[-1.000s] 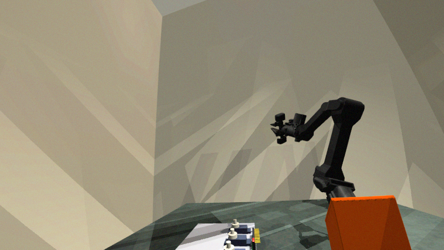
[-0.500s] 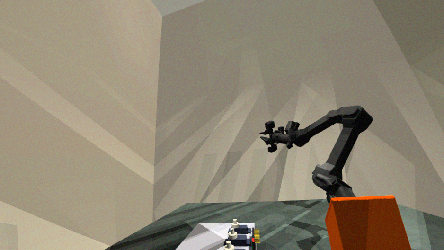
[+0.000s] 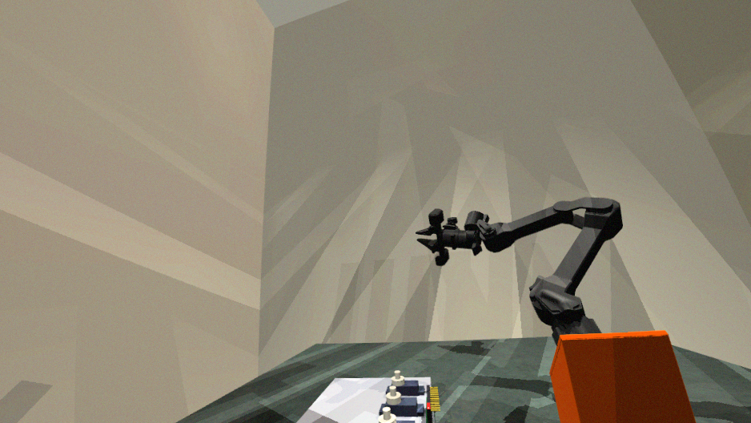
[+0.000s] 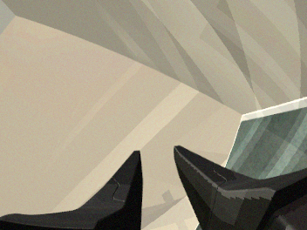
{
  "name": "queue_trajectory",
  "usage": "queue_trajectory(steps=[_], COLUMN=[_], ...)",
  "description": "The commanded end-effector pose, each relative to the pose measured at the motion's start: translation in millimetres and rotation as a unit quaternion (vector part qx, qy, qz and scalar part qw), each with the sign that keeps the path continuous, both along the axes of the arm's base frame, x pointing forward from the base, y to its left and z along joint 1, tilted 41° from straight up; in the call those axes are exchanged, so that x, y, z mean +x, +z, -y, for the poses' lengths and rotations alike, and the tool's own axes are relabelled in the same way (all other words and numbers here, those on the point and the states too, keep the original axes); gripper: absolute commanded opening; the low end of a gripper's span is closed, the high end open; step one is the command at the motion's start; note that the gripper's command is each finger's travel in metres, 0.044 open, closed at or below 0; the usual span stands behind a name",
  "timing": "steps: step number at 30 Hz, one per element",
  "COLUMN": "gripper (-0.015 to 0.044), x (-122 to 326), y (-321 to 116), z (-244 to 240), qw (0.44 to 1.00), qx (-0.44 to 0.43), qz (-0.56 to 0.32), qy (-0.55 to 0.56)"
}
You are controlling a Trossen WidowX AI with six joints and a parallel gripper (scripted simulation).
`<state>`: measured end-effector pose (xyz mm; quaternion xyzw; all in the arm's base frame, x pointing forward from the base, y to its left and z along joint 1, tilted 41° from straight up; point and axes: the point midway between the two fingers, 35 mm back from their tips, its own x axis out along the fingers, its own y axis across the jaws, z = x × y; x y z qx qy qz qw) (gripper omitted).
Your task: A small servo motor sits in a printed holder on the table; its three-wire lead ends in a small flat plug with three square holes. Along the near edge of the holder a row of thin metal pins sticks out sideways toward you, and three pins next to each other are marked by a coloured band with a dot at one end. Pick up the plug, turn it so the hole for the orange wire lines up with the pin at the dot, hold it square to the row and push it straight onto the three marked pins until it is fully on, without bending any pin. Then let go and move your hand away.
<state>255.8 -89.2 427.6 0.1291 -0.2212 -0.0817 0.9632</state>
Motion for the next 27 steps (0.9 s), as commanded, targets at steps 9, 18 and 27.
queue_trajectory(steps=[9, 18, 27], gripper=[0.0115, 0.0115, 0.0115], x=[49.1, 83.8, 130.4], y=[-71.8, -121.4, -179.3], z=[-59.6, -91.1, -99.2], qw=[0.985, 0.957, 0.912], qx=[-0.082, -0.109, -0.07], qz=[-0.142, -0.256, -0.398], qy=[0.052, 0.081, 0.074])
